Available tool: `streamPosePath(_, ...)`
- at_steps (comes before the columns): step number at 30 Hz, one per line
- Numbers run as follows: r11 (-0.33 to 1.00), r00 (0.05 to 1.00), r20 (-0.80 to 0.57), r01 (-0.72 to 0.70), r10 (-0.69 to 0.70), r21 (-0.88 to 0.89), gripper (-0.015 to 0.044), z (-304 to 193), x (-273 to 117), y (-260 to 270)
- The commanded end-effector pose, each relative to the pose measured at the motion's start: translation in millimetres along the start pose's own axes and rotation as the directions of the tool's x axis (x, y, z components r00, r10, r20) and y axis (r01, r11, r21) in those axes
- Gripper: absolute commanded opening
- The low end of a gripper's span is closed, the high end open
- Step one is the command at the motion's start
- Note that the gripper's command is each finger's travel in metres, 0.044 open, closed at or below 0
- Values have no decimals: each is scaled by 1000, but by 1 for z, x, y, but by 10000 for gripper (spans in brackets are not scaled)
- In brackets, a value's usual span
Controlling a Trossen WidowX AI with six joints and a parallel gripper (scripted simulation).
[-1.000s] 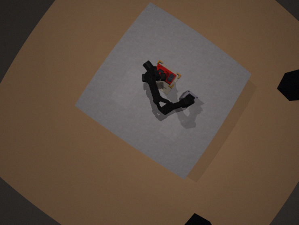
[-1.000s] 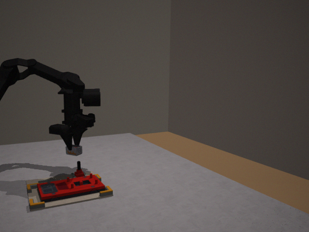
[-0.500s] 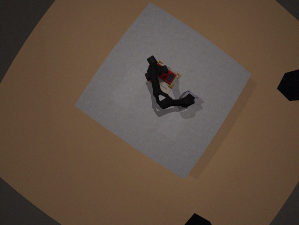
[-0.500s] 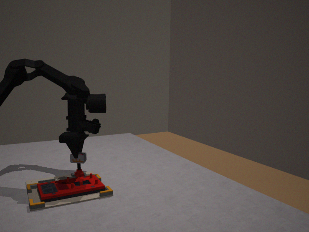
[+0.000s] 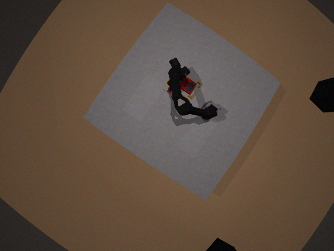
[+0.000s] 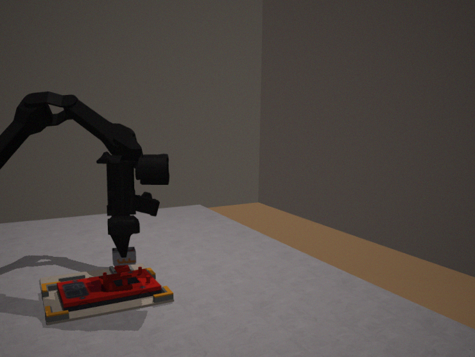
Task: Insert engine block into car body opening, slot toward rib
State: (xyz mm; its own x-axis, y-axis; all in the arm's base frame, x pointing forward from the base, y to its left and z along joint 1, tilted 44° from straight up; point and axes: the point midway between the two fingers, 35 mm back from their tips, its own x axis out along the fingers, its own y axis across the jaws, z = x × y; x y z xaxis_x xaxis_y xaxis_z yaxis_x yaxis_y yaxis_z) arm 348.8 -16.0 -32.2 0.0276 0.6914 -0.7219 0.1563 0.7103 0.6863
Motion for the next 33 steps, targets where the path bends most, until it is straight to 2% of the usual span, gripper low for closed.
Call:
streamPosePath(1,996,1000,2,4,-3,-89,0,0,4,-15)
streamPosePath(8,977,1000,1,1,-1,-213,0,0,11,-32)
streamPosePath(14,967,1000,1,1,-1,-255,158,0,10,-31)
streamPosePath(33,978,1000,1,1,-1,-211,158,0,11,-32)
